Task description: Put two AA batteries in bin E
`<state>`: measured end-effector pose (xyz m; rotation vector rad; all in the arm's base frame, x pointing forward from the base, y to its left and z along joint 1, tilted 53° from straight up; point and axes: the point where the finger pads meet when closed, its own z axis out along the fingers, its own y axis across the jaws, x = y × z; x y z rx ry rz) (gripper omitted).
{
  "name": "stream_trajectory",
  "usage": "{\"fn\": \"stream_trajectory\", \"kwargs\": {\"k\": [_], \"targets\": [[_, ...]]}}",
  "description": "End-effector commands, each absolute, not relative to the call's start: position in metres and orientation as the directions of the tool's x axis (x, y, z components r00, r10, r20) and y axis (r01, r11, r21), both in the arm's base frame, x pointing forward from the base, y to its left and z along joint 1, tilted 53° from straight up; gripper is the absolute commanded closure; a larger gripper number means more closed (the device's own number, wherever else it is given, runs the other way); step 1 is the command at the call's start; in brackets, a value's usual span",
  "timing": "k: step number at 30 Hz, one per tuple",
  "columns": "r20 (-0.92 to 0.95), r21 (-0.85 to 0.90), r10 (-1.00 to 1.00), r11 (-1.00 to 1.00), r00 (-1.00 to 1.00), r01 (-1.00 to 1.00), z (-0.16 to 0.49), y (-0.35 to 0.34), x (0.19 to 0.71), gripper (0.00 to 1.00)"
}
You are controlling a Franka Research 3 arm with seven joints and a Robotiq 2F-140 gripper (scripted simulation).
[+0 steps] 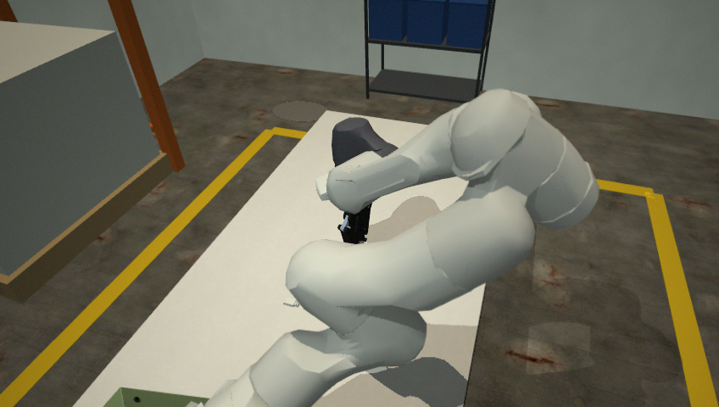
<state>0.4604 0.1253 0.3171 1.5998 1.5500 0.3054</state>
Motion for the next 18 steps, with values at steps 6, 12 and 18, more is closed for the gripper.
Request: {"fn": "stream_trajectory", "kwargs": {"k": [6,12,18], "targets": [[-0.413,0.686,0.895,0.185,0.167,0.704,0.3161,0.1246,0.4599,0.95],[-0.413,0.686,0.895,0.185,0.167,0.704,0.3157,0.1249,0.4598,0.95],[-0.413,0.686,0.895,0.185,0.167,0.704,0.3109,0.1217,0.4653,0.95]]}}
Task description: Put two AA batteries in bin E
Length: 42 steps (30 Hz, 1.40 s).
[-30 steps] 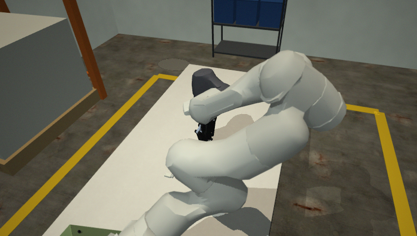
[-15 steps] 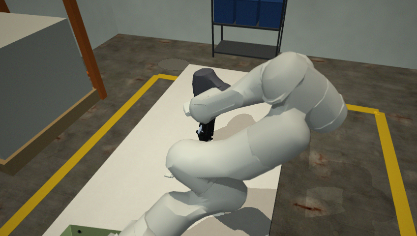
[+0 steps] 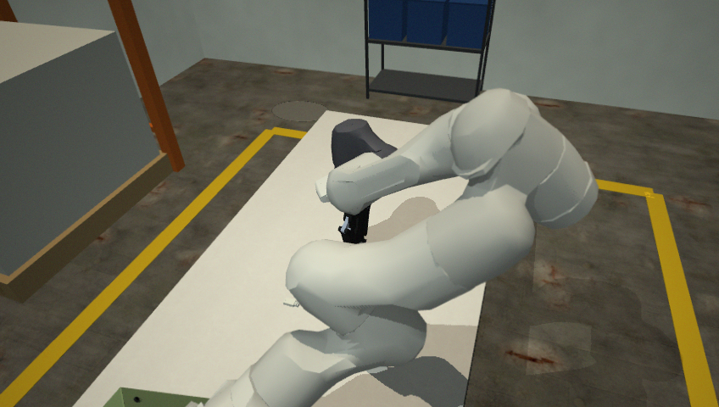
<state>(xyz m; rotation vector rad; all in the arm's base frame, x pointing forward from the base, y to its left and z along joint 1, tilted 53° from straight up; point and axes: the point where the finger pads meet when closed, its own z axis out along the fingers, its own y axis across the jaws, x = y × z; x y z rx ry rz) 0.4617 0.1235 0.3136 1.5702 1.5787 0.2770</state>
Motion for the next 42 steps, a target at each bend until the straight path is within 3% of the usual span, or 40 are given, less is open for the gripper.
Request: {"fn": "stream_trajectory", "kwargs": {"k": [1,40,41,42], "targets": [[-0.413,0.686,0.895,0.185,0.167,0.704,0.310,0.121,0.467,0.95],[-0.413,0.686,0.895,0.185,0.167,0.704,0.285,0.106,0.497,0.95],[-0.413,0.686,0.895,0.185,0.167,0.704,0.285,0.106,0.497,0.83],[-0.413,0.686,0.895,0.185,0.167,0.704,0.285,0.106,0.497,0.83]]}}
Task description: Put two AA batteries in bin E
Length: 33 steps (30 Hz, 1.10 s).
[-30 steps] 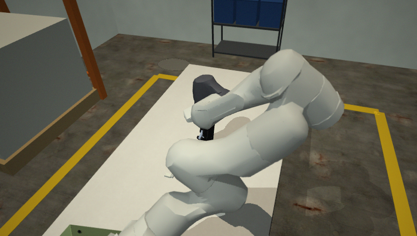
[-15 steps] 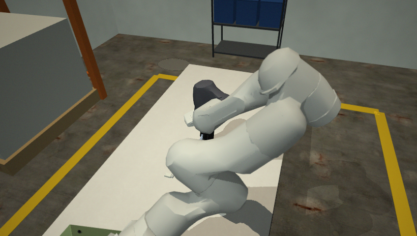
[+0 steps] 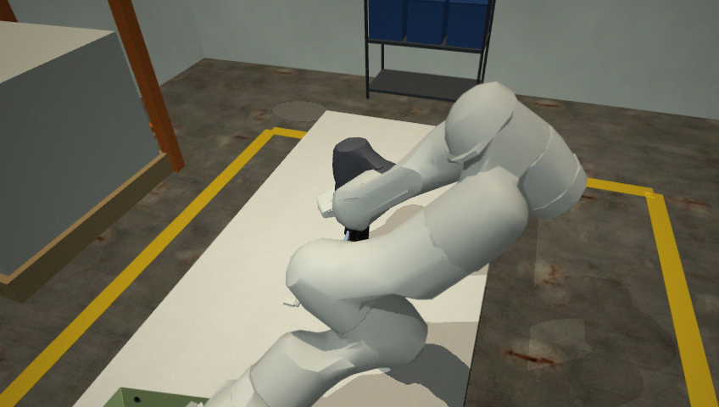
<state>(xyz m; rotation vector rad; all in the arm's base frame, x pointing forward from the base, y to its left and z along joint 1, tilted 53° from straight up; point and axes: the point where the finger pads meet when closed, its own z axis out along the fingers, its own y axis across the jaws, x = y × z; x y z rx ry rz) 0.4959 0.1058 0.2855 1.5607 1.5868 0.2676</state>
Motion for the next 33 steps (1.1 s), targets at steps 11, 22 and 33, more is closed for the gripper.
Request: {"fn": "stream_trajectory", "kwargs": {"k": [11,22,33], "targets": [[-0.413,0.686,0.895,0.185,0.167,0.704,0.285,0.106,0.497,0.83],[-0.413,0.686,0.895,0.185,0.167,0.704,0.289,0.109,0.492,0.83],[-0.413,0.686,0.895,0.185,0.167,0.704,0.297,0.114,0.483,0.83]]}}
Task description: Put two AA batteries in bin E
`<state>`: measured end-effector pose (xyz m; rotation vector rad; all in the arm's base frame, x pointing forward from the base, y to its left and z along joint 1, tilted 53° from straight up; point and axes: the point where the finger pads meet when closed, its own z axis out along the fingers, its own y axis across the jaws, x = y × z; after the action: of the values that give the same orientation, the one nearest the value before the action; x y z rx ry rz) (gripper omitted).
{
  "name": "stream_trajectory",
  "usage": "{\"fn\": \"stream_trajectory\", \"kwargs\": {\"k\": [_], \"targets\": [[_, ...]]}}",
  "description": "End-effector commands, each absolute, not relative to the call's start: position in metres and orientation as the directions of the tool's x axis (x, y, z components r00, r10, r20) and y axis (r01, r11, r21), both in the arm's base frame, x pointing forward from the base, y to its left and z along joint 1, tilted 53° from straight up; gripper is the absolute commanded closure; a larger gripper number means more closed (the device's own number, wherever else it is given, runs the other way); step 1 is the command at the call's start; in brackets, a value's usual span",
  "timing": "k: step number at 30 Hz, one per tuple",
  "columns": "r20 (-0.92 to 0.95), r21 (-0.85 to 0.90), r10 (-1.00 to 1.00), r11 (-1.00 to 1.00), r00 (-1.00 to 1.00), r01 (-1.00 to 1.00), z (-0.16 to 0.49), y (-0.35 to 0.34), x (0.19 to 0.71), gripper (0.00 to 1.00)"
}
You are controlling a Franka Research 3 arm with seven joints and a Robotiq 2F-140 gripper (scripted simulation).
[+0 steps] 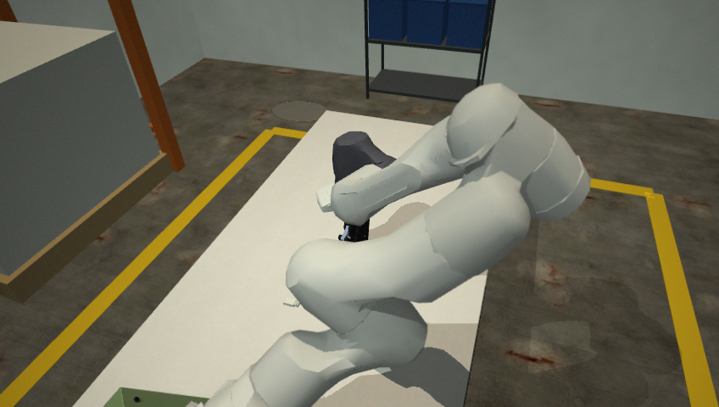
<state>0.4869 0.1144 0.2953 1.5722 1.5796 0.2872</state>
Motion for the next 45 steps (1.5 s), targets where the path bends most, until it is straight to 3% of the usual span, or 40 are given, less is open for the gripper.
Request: {"fn": "stream_trajectory", "kwargs": {"k": [1,45], "targets": [[-0.413,0.686,0.895,0.185,0.167,0.704,0.298,0.115,0.482,0.83],[-0.413,0.686,0.895,0.185,0.167,0.704,0.316,0.127,0.461,0.83]]}}
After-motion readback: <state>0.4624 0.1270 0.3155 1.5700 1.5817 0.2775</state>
